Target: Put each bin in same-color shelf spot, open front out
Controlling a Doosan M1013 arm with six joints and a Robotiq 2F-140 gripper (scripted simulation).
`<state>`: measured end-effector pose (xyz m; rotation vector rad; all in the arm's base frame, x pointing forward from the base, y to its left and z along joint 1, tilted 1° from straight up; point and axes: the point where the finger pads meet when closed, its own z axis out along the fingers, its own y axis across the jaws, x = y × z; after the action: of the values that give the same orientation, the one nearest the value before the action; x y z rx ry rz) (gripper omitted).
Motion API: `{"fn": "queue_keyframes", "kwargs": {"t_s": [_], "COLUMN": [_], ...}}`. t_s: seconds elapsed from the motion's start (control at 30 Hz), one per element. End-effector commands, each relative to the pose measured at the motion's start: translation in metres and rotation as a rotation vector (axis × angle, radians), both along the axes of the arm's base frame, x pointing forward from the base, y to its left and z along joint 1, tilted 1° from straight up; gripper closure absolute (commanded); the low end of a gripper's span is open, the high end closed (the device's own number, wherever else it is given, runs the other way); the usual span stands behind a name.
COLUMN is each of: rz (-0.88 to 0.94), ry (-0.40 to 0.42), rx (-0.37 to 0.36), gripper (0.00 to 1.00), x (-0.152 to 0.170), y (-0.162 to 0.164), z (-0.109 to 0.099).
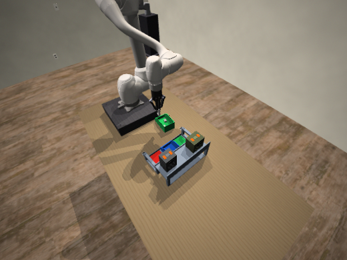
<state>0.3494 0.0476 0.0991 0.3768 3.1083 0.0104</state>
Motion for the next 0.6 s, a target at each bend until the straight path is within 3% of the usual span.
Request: {"fn": "queue_keyframes", "kwargs": {"t_s": [0.0,0.2,0.23,0.57], "rz": [0.061,0.061,0.061,0.061], "ry": [-0.001,-0.001,-0.001,-0.001], "rx": [0.011,0.011,0.011,0.011], "gripper": [0.90,0.90,0.76,0.76], "x": [-0.0071,-0.0071,-0.0071,-0.0071], "y": [0.0035,0.0035,0.0035,0.0035], "z": [0.0017,0.0017,0.0017,0.0017]}}
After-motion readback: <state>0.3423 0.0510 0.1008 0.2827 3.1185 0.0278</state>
